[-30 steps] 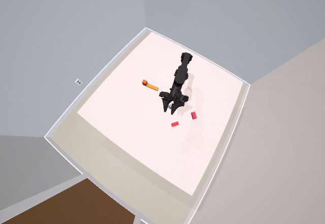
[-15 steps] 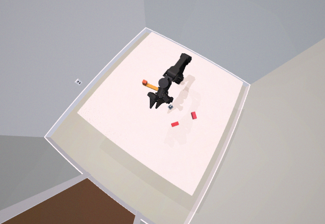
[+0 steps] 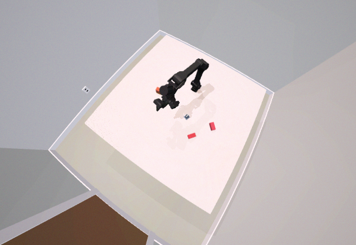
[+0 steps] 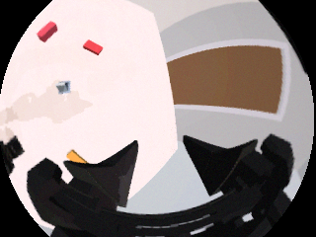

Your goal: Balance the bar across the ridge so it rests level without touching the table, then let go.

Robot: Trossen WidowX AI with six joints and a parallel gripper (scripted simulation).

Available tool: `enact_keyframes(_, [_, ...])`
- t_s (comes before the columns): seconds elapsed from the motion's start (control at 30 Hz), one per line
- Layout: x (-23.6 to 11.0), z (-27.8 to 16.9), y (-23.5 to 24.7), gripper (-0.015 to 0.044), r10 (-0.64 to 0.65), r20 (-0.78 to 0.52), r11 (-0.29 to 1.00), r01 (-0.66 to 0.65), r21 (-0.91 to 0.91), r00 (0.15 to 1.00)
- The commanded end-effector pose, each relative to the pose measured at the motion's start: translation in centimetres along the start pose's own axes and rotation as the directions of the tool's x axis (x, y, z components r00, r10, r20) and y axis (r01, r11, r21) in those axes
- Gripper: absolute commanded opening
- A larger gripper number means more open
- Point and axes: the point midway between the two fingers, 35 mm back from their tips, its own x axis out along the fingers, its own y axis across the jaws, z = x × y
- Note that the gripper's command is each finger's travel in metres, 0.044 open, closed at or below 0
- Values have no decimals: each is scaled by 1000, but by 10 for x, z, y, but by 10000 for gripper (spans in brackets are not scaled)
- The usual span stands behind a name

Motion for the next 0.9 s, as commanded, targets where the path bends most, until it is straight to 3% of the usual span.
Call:
enact_keyframes(0.0, [8,-23,23,315,95,-40,994,-97,-51,995])
enact_keyframes(0.43, [9,-88,94,315,370,-98,906,-382,-181,924])
enact_keyframes(0.87, [-12,-132,165,315,608,-54,750,-595,-289,792])
